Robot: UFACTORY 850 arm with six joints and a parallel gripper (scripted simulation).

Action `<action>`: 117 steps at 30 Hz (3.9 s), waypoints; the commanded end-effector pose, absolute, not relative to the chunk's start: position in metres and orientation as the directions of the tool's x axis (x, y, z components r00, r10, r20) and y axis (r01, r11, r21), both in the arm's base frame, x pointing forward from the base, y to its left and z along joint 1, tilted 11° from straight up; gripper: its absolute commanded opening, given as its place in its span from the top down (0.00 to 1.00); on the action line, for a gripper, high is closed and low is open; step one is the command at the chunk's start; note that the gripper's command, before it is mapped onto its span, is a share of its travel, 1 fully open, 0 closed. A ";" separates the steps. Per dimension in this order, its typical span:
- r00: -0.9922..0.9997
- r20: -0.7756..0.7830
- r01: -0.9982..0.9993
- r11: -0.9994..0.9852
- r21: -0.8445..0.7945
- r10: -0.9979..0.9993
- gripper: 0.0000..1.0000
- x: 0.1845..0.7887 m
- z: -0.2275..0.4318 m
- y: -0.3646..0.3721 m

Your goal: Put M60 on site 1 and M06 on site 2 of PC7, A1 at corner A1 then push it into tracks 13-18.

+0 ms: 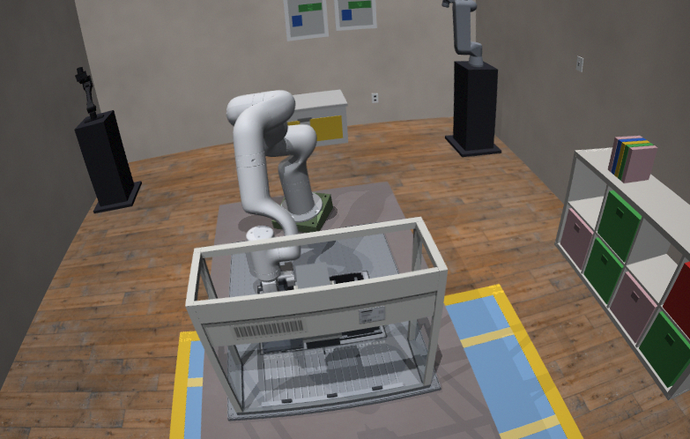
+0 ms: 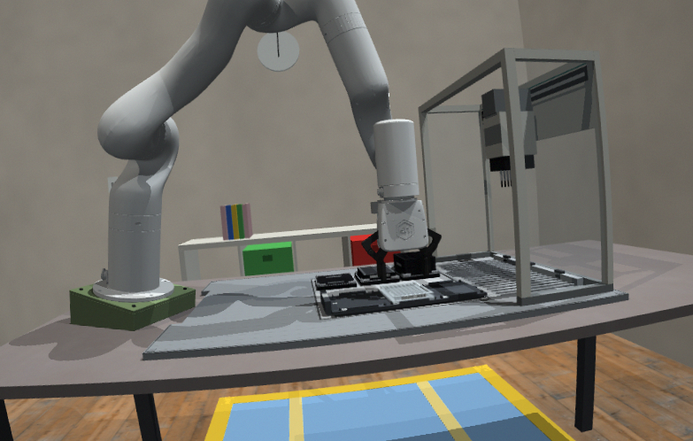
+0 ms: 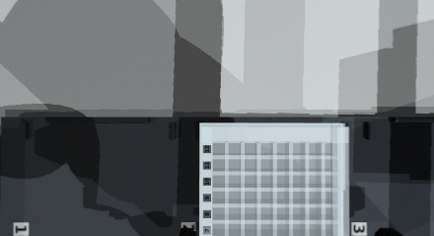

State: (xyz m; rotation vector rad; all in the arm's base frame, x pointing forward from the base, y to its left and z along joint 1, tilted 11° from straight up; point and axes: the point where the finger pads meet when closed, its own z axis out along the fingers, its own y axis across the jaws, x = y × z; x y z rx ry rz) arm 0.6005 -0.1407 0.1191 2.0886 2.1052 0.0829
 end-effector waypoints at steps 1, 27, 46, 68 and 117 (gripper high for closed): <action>-0.001 -0.085 0.986 0.015 0.164 0.996 0.00 0.600 0.129 -0.140; -0.001 -0.085 0.986 0.015 0.164 0.996 0.00 0.594 0.166 -0.137; -0.001 -0.085 0.986 0.015 0.164 0.996 0.00 0.589 0.193 -0.135; 0.032 -0.079 0.986 -0.018 0.166 0.996 0.00 0.587 0.201 -0.129; 0.037 -0.078 0.986 -0.024 0.167 0.996 0.00 0.579 0.182 0.085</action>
